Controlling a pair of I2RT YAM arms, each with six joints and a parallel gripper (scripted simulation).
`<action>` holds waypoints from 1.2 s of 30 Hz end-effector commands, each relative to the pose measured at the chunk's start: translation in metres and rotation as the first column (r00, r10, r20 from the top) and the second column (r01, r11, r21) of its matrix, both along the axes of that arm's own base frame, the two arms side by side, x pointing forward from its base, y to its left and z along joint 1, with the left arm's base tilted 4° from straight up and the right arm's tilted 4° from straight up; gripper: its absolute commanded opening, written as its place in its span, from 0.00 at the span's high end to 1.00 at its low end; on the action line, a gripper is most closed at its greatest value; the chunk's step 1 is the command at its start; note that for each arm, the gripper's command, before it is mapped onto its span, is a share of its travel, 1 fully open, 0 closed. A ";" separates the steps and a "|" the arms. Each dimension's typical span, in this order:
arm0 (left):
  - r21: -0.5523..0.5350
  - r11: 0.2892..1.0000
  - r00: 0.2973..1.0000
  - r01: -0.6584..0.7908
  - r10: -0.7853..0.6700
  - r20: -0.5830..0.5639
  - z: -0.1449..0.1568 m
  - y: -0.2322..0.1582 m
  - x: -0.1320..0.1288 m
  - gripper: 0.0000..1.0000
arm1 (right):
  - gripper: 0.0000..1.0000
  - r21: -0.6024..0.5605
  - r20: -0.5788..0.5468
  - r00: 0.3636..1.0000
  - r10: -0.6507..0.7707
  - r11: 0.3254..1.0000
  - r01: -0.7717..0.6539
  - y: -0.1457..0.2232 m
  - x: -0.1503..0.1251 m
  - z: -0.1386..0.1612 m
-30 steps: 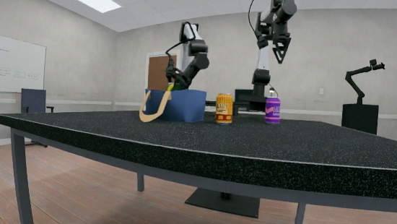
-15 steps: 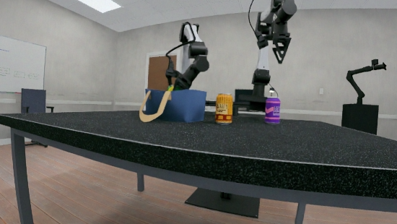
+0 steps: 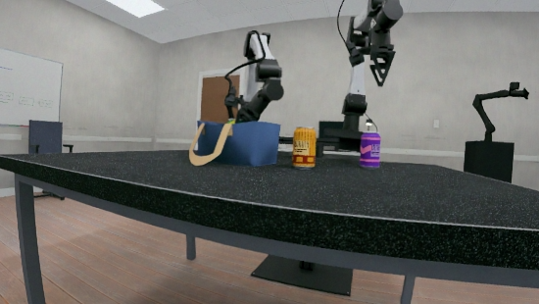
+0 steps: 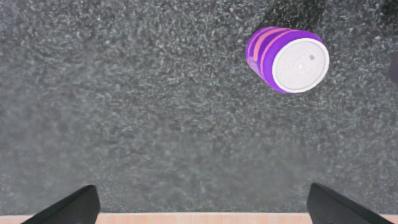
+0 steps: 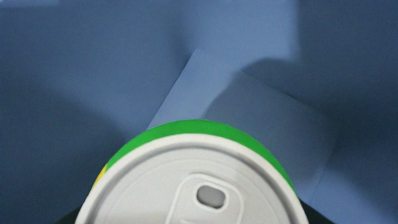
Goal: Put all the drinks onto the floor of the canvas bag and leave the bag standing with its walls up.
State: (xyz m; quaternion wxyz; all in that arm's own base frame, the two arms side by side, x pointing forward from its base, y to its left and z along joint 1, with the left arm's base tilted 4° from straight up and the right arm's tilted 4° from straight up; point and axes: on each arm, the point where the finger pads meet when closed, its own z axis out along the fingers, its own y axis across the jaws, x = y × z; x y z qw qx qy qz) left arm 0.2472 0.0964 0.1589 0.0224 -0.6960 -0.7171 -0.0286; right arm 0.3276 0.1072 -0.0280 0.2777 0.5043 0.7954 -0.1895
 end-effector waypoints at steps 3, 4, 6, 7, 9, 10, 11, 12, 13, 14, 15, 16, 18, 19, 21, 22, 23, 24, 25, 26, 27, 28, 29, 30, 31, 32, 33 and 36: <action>-0.003 1.000 0.999 0.001 0.000 0.032 0.007 -0.003 0.000 0.00 | 0.30 -0.044 0.006 1.000 0.012 0.999 -0.012 -0.008 0.001 -0.007; -0.003 1.000 0.999 0.001 0.000 0.032 0.007 -0.003 0.000 0.00 | 0.30 -0.047 0.001 1.000 0.011 0.999 -0.011 -0.010 -0.001 -0.006; -0.003 1.000 0.999 0.001 0.000 0.032 0.007 -0.003 0.000 0.00 | 0.30 -0.037 0.016 1.000 0.006 0.999 -0.005 -0.008 0.005 -0.004; -0.003 1.000 0.999 0.001 0.000 0.032 0.007 -0.003 0.000 0.00 | 0.30 -0.039 0.013 1.000 0.010 0.999 -0.010 -0.008 0.002 -0.006; -0.003 1.000 0.999 0.001 0.000 0.032 0.007 -0.003 0.000 0.00 | 0.30 -0.043 0.007 1.000 0.015 0.999 -0.015 -0.006 0.002 -0.009; -0.003 1.000 0.999 0.001 0.000 0.032 0.007 -0.003 0.000 0.00 | 0.30 -0.036 0.017 1.000 0.013 0.999 -0.012 -0.007 0.002 -0.006; -0.003 1.000 0.999 0.001 0.000 0.032 0.007 -0.003 0.000 0.00 | 0.30 -0.037 0.015 1.000 0.010 0.999 -0.009 -0.005 0.006 -0.006; -0.003 1.000 0.999 0.001 0.000 0.032 0.007 -0.003 0.000 0.00 | 0.30 -0.029 0.027 1.000 0.009 1.000 -0.008 -0.003 0.010 -0.008; -0.003 1.000 0.999 0.001 0.000 0.032 0.007 -0.003 0.000 0.00 | 0.30 -0.023 0.035 0.999 0.004 1.000 -0.003 -0.003 0.011 -0.007; -0.003 1.000 0.999 0.001 0.000 0.032 0.007 -0.003 0.000 0.00 | 0.30 -0.031 0.025 1.000 0.004 1.000 -0.003 -0.006 0.007 -0.007; -0.003 1.000 0.999 0.001 0.000 0.032 0.007 -0.003 0.000 0.00 | 0.30 -0.034 0.020 1.000 0.003 0.999 -0.002 -0.008 0.006 -0.001; -0.003 1.000 0.999 0.001 0.000 0.032 0.007 -0.003 0.000 0.00 | 0.30 -0.034 0.020 1.000 0.003 0.999 -0.002 -0.008 0.006 -0.001; -0.003 1.000 0.999 0.001 0.000 0.032 0.007 -0.003 0.000 0.00 | 0.30 -0.028 0.028 0.999 0.021 0.999 -0.020 -0.001 0.005 -0.008; -0.003 1.000 0.999 0.001 0.000 0.032 0.007 -0.003 0.000 0.00 | 0.30 -0.050 -0.003 0.999 0.032 0.998 -0.032 -0.004 -0.003 -0.018; -0.003 1.000 0.999 0.001 0.000 0.032 0.007 -0.003 0.000 0.00 | 0.30 -0.052 -0.006 1.000 0.021 0.998 -0.021 -0.008 -0.003 -0.018; -0.003 1.000 0.999 0.001 0.000 0.032 0.007 -0.003 0.000 0.00 | 0.30 -0.034 0.020 1.000 0.015 0.999 -0.015 -0.005 0.004 -0.010; -0.003 1.000 0.999 0.001 0.000 0.032 0.007 -0.003 0.000 0.00 | 0.30 -0.028 0.028 1.000 0.015 1.000 -0.014 -0.004 0.007 -0.011; -0.003 1.000 0.999 0.001 0.000 0.032 0.007 -0.003 0.000 0.00 | 0.30 -0.033 0.020 1.000 0.013 0.999 -0.012 -0.005 0.005 -0.015; -0.003 1.000 0.999 0.001 0.000 0.032 0.007 -0.003 0.000 0.00 | 0.30 -0.047 0.001 1.000 0.010 0.999 -0.010 -0.010 0.000 -0.021; -0.003 1.000 0.999 0.001 0.000 0.032 0.007 -0.003 0.000 0.00 | 0.30 -0.044 0.005 1.000 0.008 0.999 -0.008 -0.010 0.002 -0.020; -0.003 1.000 0.999 0.001 0.000 0.032 0.007 -0.003 0.000 0.00 | 0.30 -0.051 -0.005 1.000 0.006 0.999 -0.006 -0.013 -0.001 -0.021; -0.003 1.000 0.999 0.001 0.000 0.032 0.007 -0.003 0.000 0.00 | 0.30 -0.035 0.018 1.000 0.007 0.999 -0.006 -0.009 0.004 -0.014; -0.003 1.000 0.999 0.001 0.000 0.032 0.007 -0.003 0.000 0.00 | 0.30 -0.030 0.026 1.000 0.011 1.000 -0.010 -0.005 0.007 -0.016; -0.003 1.000 0.999 0.001 0.000 0.032 0.007 -0.003 0.000 0.00 | 0.30 -0.019 0.040 0.999 0.012 1.000 -0.011 -0.002 0.010 -0.012; -0.003 1.000 0.999 0.001 0.000 0.032 0.007 -0.003 0.000 0.00 | 0.30 -0.027 0.031 0.999 0.009 1.000 -0.008 -0.004 0.008 -0.006; -0.003 1.000 0.999 0.001 0.000 0.032 0.007 -0.003 0.000 0.00 | 0.30 -0.030 0.025 1.000 0.011 0.999 -0.010 -0.005 0.007 -0.007; -0.003 1.000 0.999 0.001 0.000 0.032 0.007 -0.003 0.000 0.00 | 0.30 -0.030 0.025 1.000 0.011 0.999 -0.010 -0.005 0.007 -0.007; -0.003 1.000 0.999 0.001 0.000 0.032 0.007 -0.003 0.000 0.00 | 0.16 -0.030 0.026 1.000 0.008 1.000 -0.007 -0.005 0.007 -0.007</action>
